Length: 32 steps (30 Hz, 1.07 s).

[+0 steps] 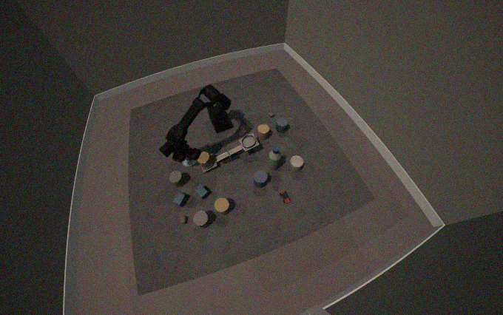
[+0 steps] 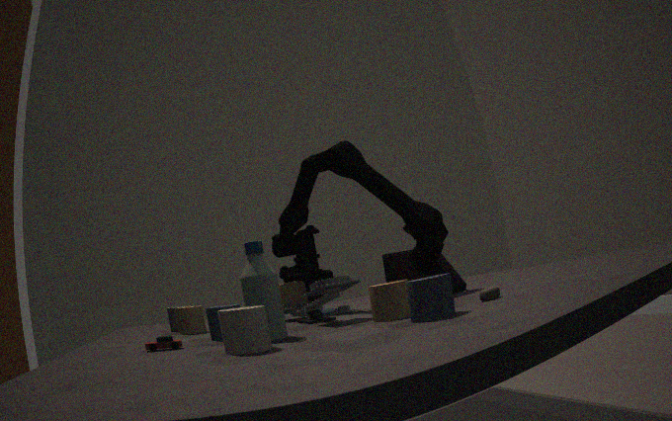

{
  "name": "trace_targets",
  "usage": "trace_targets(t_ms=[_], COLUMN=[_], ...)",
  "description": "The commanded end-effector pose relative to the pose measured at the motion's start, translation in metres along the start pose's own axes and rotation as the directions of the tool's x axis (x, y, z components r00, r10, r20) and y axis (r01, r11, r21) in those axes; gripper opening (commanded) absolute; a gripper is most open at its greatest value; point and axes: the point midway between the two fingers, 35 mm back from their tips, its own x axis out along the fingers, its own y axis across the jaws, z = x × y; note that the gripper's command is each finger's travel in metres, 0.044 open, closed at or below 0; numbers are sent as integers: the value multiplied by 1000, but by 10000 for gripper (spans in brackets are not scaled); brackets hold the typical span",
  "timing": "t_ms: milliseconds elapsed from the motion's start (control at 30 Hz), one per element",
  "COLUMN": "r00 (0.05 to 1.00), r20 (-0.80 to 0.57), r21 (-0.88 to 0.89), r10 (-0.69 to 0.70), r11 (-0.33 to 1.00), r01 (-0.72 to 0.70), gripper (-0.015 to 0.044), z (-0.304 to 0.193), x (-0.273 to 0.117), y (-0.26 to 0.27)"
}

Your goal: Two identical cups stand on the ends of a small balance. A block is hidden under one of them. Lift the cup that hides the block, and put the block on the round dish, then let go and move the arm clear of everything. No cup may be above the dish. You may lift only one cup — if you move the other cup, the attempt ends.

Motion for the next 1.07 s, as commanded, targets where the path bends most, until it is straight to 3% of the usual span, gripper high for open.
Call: trace_targets(t_ms=[0,233,333,733,867,1033], r00=[1000,1000,994,1000,1000,1000], r20=[1,17,81,6,12,12], r21=[-1,2,22,5,13,14], r10=[0,-14,-68,0,-11,-12], r11=[1000,1000,998,1000,1000,1000], r01=[0,14,66,0,11,12], gripper=[263,440,440,440,440,440], z=[0,4,17,1,-1,-2], x=[0,-6,-28,-61,-100,-102], y=[0,-2,-11,0,-2,-2])
